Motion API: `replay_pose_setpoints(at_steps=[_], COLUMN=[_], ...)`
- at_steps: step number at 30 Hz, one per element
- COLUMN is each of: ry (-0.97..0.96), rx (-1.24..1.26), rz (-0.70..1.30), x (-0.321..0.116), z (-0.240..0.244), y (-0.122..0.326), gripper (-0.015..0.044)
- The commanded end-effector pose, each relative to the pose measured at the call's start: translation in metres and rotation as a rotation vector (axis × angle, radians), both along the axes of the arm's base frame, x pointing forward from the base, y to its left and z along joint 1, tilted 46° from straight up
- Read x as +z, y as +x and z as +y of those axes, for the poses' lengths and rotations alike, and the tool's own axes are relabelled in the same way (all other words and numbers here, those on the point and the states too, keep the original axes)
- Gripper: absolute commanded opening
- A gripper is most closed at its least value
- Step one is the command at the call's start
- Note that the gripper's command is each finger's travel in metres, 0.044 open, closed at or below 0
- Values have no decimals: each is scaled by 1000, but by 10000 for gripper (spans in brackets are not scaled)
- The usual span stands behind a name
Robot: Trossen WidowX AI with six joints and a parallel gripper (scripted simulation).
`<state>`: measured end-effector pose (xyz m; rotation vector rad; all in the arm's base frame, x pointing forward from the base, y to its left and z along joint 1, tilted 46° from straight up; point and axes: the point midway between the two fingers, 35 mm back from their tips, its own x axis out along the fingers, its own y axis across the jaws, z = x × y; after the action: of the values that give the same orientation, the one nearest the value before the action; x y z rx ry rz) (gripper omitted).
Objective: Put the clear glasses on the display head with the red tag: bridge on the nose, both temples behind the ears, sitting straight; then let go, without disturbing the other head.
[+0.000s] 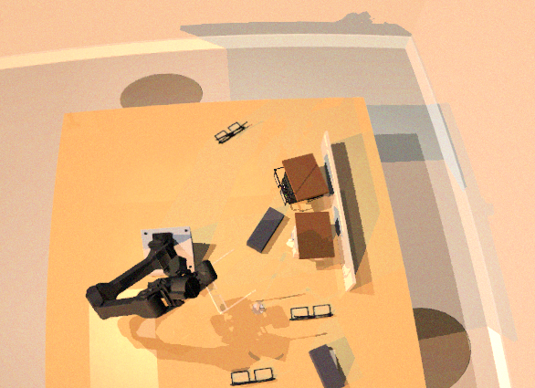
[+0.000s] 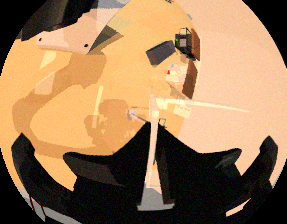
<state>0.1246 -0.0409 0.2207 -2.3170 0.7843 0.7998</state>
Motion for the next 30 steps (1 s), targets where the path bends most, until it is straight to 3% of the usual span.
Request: replay_pose_setpoints(at_steps=[1, 30], ry=[6, 67], rx=[-8, -252], rz=[5, 161], x=[0, -27], z=[1, 35], y=[2, 69], gripper=[0, 0])
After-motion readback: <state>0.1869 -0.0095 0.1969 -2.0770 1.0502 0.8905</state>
